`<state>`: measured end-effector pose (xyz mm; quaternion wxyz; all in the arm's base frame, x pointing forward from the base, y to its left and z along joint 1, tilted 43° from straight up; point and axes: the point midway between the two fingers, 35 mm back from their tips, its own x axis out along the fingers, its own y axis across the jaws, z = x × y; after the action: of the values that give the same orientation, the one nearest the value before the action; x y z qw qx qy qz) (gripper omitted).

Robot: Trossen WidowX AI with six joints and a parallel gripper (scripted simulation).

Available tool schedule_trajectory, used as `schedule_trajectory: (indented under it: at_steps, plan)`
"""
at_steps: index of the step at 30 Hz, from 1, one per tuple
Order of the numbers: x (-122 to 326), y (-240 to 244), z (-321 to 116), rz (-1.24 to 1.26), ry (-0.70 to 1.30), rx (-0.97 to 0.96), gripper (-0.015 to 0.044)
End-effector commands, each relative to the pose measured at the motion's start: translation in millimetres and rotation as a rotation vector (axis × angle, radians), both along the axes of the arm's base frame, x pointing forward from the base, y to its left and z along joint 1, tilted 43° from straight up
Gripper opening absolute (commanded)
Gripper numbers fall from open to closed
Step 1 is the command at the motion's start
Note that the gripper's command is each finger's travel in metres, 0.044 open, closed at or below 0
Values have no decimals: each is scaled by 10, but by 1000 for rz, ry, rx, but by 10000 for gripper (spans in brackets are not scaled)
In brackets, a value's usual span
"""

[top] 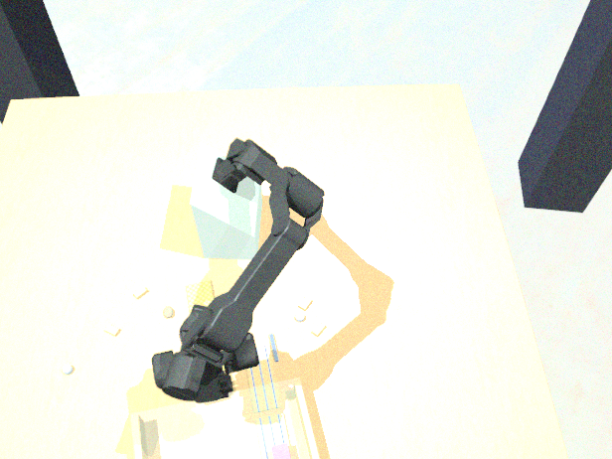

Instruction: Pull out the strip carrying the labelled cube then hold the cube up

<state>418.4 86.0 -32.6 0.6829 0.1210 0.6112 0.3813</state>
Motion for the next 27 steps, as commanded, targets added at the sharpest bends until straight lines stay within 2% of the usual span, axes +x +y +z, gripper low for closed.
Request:
schedule_trajectory:
  at_steps: [1, 27]
  plan:
    - [-15, 65, -75, 1, 11, 5, 250]
    - [-40, 349, -374, 1, 12, 7, 250]
